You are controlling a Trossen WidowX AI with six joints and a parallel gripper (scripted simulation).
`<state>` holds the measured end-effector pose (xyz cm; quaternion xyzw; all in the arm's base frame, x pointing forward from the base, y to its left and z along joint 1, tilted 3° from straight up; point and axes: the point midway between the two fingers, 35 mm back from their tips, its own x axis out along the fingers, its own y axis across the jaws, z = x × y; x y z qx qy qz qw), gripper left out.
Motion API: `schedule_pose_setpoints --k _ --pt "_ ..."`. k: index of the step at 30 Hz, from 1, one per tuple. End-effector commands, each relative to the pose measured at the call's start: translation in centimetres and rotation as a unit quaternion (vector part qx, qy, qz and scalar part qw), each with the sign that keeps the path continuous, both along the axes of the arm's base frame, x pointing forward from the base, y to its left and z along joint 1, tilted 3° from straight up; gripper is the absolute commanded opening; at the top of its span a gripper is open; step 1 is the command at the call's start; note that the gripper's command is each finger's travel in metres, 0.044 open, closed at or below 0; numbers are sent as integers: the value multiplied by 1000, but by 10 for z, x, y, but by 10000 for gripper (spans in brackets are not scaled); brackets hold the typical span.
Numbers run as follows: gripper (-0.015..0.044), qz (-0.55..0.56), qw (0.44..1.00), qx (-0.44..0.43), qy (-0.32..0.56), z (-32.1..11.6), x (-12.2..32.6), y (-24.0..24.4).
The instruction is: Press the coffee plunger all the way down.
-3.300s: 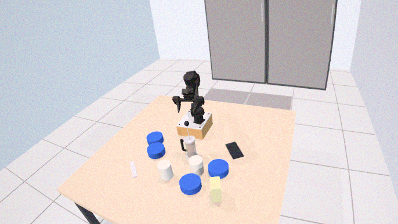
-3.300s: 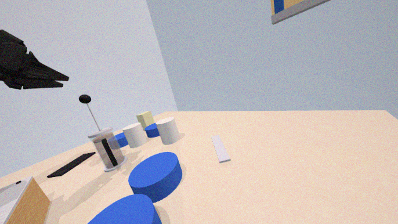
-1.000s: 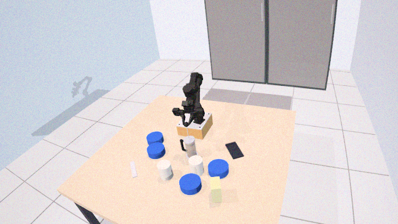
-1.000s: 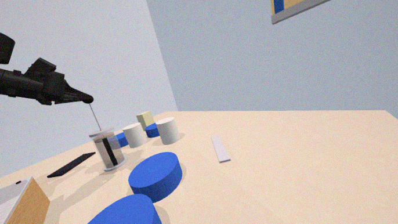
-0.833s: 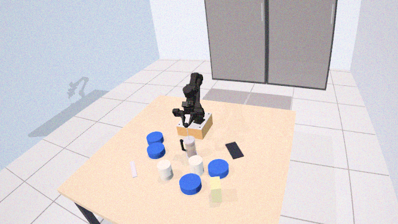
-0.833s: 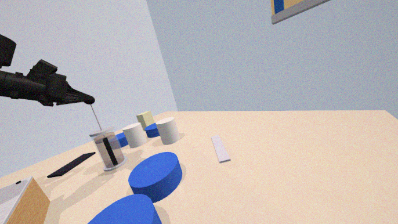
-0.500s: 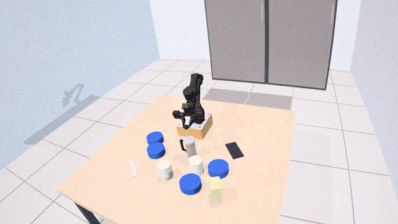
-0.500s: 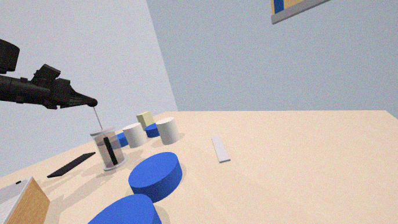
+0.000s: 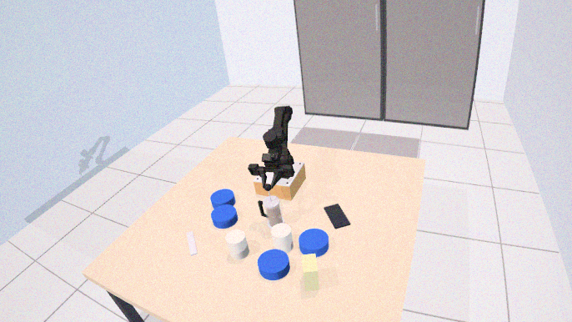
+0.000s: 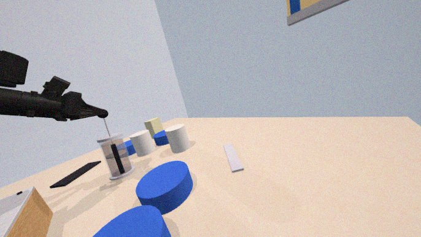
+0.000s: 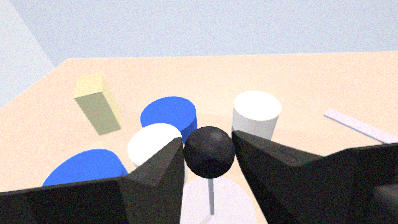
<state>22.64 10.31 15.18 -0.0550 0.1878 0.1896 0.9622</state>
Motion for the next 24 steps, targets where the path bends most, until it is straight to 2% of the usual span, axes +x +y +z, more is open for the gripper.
schedule_pose_setpoints --k 1,24 --pt "122 2 999 -19 34 -31 -3 -2" --pt "122 2 999 -19 34 -47 17 4"
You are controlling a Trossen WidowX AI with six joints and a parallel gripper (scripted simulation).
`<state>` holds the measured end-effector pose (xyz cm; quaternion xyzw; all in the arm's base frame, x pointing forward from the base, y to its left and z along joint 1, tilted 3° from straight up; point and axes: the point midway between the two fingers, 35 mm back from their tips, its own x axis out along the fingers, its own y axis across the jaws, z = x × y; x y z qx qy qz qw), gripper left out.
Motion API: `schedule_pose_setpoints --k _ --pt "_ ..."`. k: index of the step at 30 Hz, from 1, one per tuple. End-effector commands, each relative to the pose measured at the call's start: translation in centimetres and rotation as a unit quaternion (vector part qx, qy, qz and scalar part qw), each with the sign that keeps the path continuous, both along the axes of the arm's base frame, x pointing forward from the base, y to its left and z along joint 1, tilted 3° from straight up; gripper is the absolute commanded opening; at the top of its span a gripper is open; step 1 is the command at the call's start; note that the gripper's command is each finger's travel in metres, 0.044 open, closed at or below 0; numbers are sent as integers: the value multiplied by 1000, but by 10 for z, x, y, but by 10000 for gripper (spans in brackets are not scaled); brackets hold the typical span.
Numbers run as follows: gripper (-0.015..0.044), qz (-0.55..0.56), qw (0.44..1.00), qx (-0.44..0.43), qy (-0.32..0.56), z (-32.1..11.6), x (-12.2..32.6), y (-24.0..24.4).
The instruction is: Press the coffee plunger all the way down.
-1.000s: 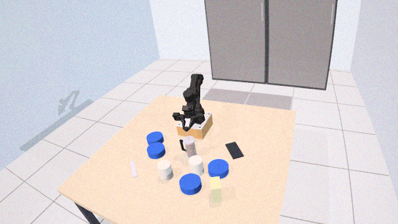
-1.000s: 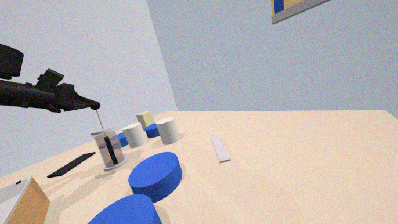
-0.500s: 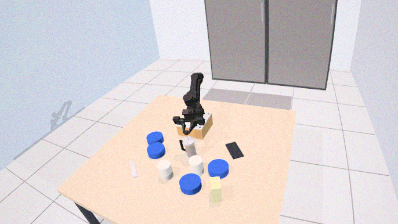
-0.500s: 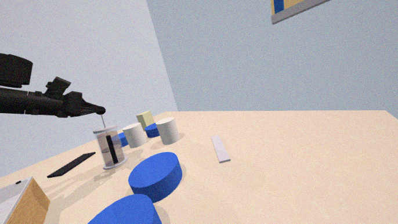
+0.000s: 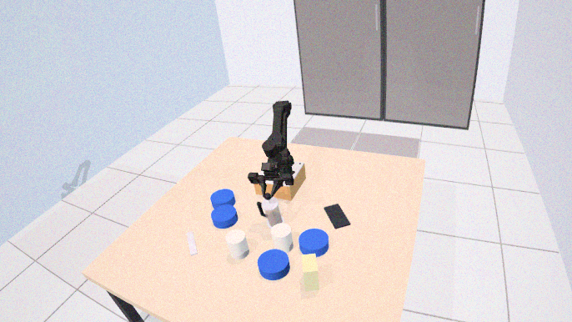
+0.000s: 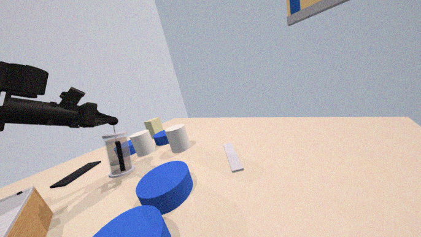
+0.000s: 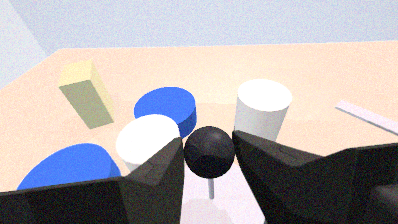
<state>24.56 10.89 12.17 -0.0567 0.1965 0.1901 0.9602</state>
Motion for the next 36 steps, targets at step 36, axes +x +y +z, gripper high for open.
schedule_pose_setpoints --k 36 --pt "122 2 1000 -16 25 -14 16 5"
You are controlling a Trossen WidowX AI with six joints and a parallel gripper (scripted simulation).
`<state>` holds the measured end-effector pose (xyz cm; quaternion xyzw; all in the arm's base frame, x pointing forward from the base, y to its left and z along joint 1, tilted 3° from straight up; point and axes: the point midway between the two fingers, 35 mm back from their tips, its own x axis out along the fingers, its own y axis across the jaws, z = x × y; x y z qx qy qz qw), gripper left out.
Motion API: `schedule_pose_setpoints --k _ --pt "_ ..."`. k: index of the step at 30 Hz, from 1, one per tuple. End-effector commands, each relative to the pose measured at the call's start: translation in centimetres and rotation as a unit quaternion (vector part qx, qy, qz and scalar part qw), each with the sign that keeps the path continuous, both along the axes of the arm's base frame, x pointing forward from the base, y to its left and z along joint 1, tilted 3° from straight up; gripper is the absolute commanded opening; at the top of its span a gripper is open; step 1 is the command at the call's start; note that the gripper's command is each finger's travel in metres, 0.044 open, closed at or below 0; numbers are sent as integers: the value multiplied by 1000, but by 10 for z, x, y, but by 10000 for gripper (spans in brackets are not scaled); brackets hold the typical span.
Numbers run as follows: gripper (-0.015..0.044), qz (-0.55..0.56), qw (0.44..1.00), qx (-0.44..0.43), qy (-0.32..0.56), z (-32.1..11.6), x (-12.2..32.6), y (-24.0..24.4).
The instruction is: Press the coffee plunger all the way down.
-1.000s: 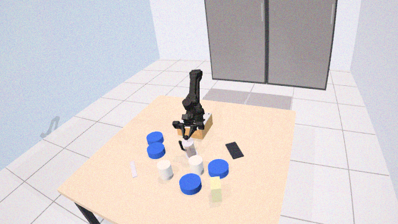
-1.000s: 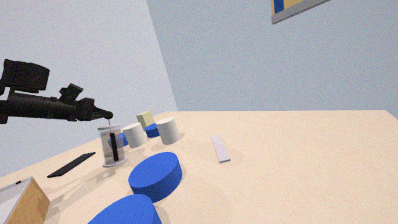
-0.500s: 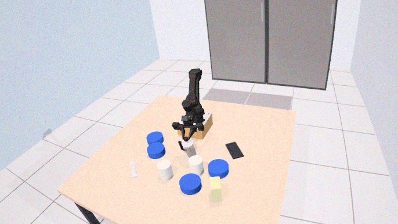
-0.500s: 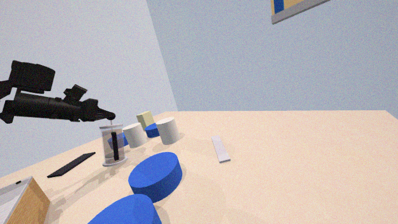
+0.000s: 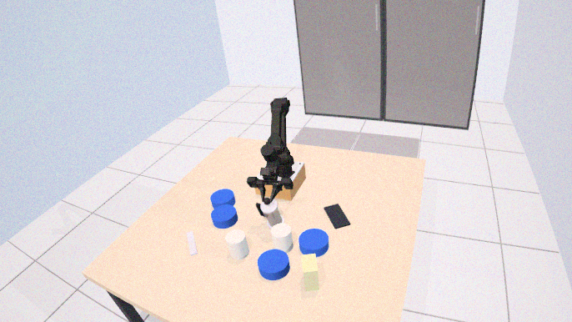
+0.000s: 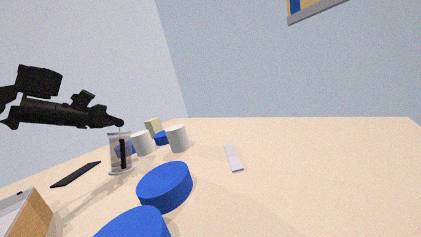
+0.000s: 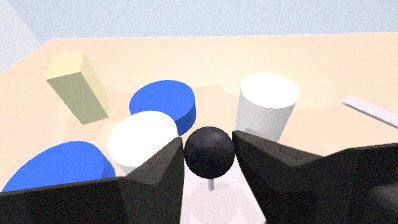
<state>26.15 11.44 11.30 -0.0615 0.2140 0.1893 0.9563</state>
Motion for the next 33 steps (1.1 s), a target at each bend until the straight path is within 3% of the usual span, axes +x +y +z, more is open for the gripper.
schedule_pose_setpoints --k 1,24,33 --pt "122 2 1000 -7 8 -6 0 0" --pt "122 0 1000 -1 1 -1 4 1" --pt "358 0 1000 -1 1 -1 4 1"
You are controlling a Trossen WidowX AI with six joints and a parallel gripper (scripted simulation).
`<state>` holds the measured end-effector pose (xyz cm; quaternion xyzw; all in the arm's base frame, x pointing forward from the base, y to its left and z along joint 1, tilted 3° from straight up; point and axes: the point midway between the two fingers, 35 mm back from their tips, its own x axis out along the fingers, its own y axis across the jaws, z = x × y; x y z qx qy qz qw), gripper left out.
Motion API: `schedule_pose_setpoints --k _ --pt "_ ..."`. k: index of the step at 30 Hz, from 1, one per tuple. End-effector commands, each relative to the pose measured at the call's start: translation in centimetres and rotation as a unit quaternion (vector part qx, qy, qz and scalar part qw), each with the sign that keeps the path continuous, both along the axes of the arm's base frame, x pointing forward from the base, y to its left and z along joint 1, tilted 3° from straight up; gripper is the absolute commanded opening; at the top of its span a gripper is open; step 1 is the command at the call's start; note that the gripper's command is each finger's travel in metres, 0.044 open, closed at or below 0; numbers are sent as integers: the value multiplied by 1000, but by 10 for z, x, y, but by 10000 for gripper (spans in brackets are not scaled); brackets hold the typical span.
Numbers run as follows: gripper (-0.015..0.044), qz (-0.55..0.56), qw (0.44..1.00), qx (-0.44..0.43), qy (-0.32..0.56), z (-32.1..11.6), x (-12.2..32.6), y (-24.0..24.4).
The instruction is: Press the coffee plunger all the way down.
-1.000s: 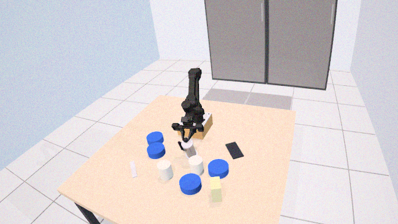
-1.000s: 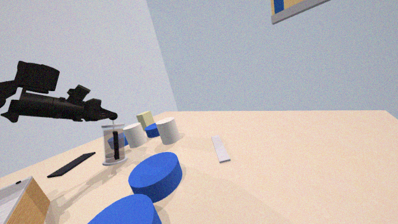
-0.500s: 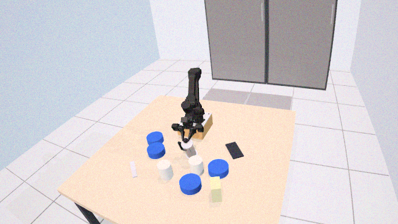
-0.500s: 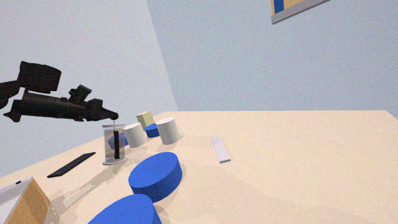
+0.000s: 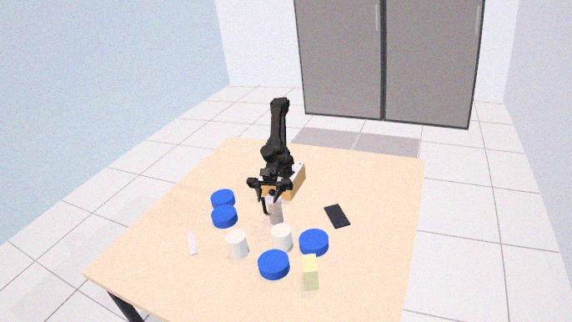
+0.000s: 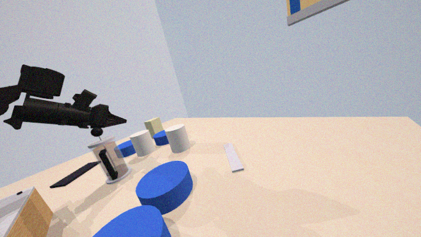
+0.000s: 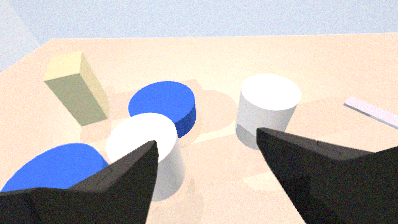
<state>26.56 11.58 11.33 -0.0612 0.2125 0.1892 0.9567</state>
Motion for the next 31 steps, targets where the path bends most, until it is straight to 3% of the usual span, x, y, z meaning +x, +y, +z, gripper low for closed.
schedule_pose_setpoints --k 1,4,13,23,31 --pt "384 0 1000 -1 2 -1 -1 0" --pt "440 0 1000 -1 2 -1 -1 0" --pt "440 4 1000 -6 -23 22 2 2" --pt "440 5 1000 -8 9 71 -63 -18" --pt "440 5 1000 -9 12 72 -69 -21"
